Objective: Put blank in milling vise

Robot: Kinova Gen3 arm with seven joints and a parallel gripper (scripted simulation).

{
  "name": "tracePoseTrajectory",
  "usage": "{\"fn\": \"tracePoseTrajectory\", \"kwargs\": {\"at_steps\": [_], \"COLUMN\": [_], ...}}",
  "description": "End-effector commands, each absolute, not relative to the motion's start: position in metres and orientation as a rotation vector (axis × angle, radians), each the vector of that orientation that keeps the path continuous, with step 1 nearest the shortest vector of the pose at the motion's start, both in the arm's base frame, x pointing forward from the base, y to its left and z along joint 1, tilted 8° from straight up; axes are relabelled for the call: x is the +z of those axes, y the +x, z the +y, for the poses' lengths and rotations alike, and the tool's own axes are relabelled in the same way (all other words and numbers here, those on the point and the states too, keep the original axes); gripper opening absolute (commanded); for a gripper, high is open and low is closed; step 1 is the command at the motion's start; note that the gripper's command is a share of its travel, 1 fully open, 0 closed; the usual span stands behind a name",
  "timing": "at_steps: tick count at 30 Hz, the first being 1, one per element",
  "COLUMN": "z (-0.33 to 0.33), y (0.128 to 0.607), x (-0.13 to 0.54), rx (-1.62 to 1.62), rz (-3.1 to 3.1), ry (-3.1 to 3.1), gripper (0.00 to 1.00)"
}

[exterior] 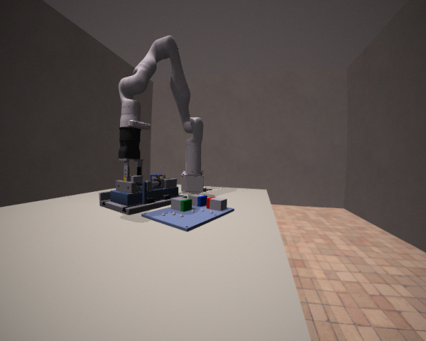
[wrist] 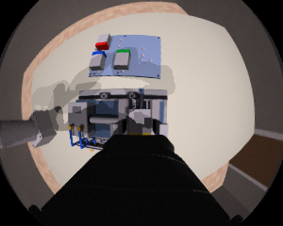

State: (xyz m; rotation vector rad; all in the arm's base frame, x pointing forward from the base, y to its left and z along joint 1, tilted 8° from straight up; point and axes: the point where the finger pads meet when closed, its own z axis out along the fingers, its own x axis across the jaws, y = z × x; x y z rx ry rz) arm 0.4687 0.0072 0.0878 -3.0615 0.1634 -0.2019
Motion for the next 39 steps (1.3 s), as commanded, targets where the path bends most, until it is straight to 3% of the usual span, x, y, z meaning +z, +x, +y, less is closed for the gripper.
{"fn": "tracePoseTrajectory", "kwargs": {"at_steps": [1,39], "z": [0.0071,0.0070], "y": [0.4692,0.4686], "x": [0.0888,0.0918], "rx": [-0.205,-0.204], "rz": [0.165,0.170], "ry": [-3.061,-3.060], "gripper": [1.00,1.00]}}
